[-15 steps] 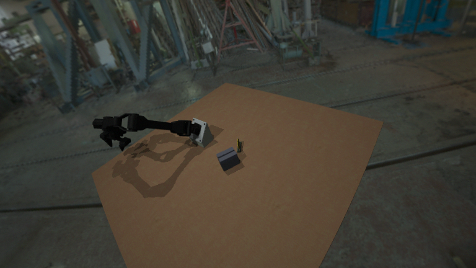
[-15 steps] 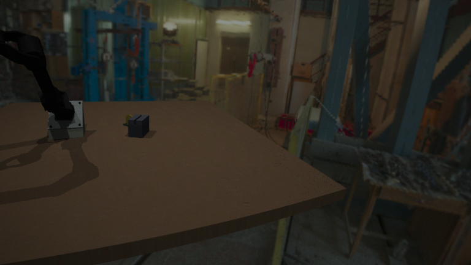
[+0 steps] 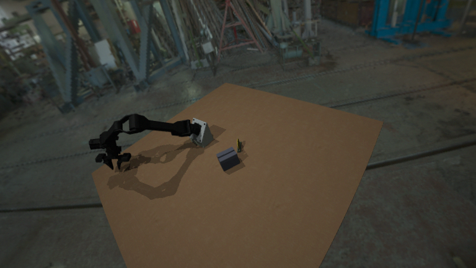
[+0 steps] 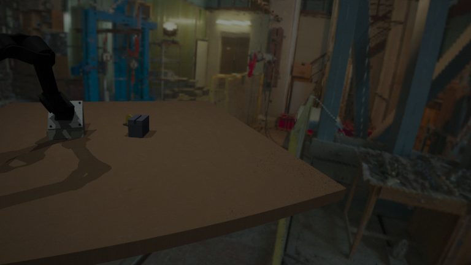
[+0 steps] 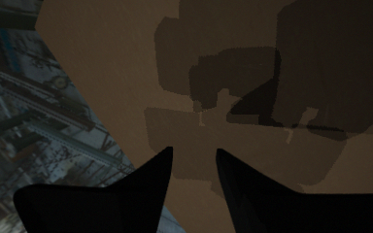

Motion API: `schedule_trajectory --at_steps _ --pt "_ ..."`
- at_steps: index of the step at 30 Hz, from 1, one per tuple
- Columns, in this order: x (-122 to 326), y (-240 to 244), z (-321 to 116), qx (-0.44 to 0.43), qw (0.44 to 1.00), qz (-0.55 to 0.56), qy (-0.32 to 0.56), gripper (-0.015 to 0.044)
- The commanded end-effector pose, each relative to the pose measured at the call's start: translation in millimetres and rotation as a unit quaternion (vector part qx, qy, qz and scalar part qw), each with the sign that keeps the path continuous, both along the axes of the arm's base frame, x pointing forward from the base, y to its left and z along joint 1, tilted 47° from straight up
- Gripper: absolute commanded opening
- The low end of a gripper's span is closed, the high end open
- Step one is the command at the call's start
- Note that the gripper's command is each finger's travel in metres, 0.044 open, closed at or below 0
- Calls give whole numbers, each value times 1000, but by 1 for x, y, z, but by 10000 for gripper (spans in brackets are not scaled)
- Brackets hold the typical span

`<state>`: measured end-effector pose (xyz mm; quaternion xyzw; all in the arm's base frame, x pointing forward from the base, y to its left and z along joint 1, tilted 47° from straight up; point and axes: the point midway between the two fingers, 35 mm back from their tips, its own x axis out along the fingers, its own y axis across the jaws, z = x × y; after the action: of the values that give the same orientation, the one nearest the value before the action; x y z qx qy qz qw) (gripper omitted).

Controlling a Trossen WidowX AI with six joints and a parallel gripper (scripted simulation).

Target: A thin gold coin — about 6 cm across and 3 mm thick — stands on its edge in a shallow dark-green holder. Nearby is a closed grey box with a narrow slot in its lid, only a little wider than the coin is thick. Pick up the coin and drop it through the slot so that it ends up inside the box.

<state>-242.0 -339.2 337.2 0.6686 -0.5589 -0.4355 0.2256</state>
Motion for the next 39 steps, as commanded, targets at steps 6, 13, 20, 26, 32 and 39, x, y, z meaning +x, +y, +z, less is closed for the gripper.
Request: schedule_trajectory --at_steps 6,13,20,26,32,39 --pt "105 -49 26 -35 982 135 127 161" --pt "195 -70 40 -72 946 232 216 161" --pt "286 -71 51 -116 897 317 287 161" --pt "365 -62 46 -138 856 383 319 161" --pt "443 -41 28 -142 817 447 334 161" --pt "503 -2 11 -154 763 516 359 161"
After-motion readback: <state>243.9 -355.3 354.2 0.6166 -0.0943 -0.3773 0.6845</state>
